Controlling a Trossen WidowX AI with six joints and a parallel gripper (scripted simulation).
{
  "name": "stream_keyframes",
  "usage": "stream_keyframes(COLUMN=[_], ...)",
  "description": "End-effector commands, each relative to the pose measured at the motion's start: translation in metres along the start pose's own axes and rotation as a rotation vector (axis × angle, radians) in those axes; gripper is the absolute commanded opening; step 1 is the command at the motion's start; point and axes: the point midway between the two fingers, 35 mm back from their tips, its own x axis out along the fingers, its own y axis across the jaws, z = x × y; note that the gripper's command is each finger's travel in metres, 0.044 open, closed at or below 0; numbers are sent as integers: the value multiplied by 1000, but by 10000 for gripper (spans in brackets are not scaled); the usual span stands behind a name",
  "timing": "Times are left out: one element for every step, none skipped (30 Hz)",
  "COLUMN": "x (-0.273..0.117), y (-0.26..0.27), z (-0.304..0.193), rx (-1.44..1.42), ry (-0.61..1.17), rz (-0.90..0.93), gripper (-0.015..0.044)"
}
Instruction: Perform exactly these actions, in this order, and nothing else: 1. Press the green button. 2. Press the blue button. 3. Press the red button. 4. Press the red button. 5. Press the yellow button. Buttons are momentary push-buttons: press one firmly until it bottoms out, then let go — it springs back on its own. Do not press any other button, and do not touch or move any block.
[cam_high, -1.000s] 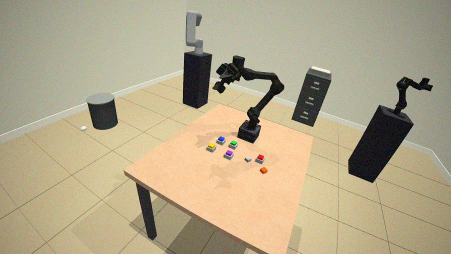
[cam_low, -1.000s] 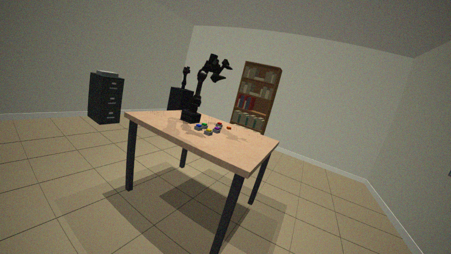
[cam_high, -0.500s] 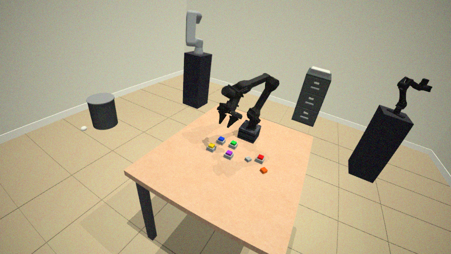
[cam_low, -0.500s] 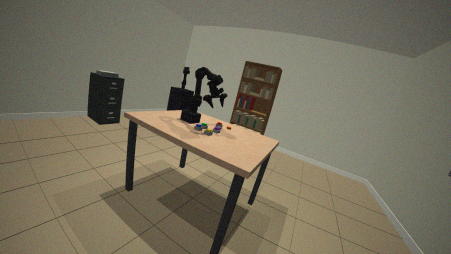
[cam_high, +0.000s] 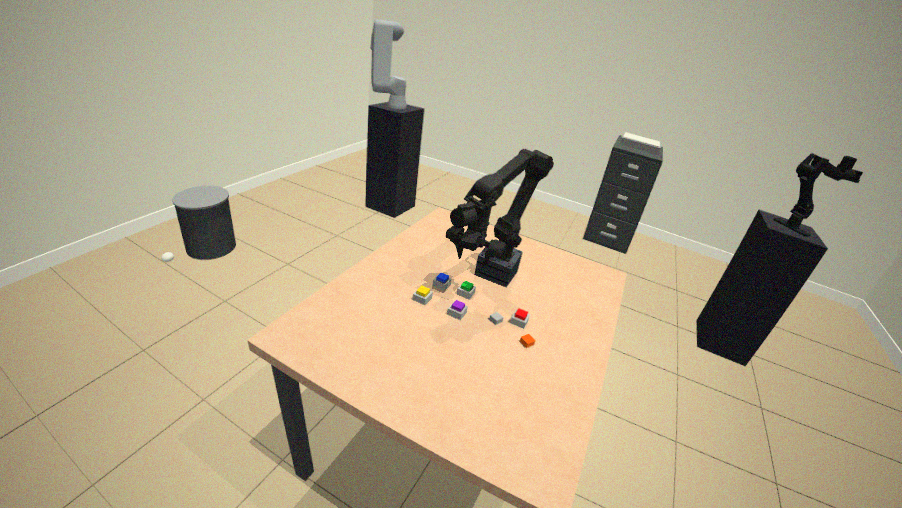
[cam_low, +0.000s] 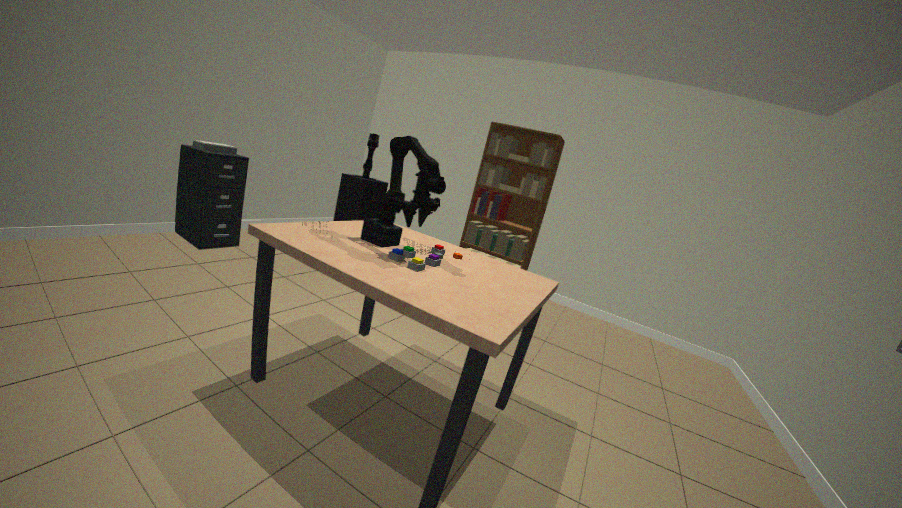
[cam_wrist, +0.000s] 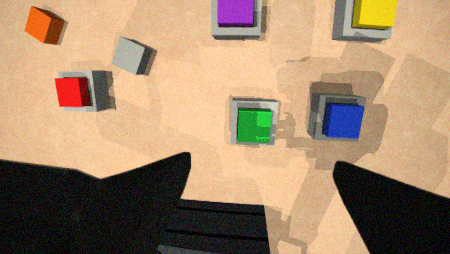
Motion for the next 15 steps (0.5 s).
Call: stream_keyframes(x=[12,25,41,53,61,63,63,63,63,63,63,63,63,63,63], y=[0,-1,-1,0,0,0,0,0,0,0,0,0,0,0,0], z=[-1,0,-1,-2,-3,-3,-3,-3,-3,-3,-3,-3,-3,-3,-3], rx=[-12,-12,-12,-12,-12,-12,-12,-12,-12,-12,-12,-12,-12,-12,-12], ry=[13,13,13,13,13,13,13,13,13,13,13,13,13,13,13], rz=[-2,-2,-2,-2,-2,-2,-2,-2,-2,-2,-2,-2,-2,-2,-2], gripper=[348,321,295,269,242,216,190,164,138,111,85,59,32,20,20])
